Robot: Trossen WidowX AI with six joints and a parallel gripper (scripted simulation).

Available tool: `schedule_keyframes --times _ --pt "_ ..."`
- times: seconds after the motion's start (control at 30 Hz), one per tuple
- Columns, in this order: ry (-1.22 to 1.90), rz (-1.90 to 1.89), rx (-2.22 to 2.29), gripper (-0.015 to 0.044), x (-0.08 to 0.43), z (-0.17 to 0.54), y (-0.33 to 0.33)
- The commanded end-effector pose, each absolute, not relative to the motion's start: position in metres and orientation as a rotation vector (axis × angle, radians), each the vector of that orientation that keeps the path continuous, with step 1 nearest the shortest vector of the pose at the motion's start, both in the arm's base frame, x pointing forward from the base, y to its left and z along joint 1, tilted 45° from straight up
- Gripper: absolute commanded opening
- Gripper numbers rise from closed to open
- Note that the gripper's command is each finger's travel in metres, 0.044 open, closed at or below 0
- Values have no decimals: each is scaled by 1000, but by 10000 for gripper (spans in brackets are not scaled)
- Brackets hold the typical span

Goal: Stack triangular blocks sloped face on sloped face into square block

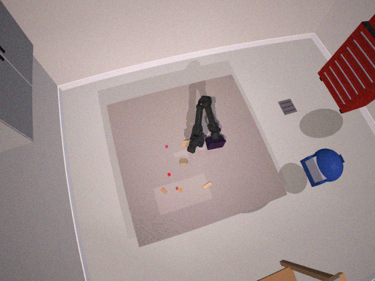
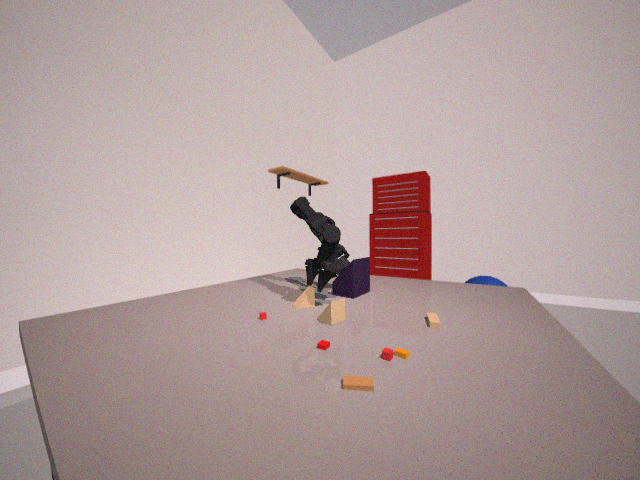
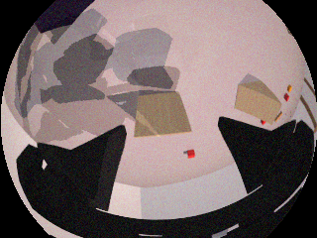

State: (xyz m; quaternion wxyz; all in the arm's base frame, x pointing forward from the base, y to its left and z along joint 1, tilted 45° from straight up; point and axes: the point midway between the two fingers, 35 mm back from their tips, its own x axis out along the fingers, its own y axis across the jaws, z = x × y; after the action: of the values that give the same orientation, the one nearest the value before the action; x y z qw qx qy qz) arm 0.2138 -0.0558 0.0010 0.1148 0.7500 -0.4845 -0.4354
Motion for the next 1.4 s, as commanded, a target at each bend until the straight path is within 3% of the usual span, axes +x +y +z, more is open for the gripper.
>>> schedule_keyframes --times 0.0,1.07,1.37 --pt "-1416 -1272 2194 440 215 -3 -62" --pt "-1442 -1228 2170 440 219 -18 -108" --pt "-1442 -1228 2170 223 219 -18 -108"
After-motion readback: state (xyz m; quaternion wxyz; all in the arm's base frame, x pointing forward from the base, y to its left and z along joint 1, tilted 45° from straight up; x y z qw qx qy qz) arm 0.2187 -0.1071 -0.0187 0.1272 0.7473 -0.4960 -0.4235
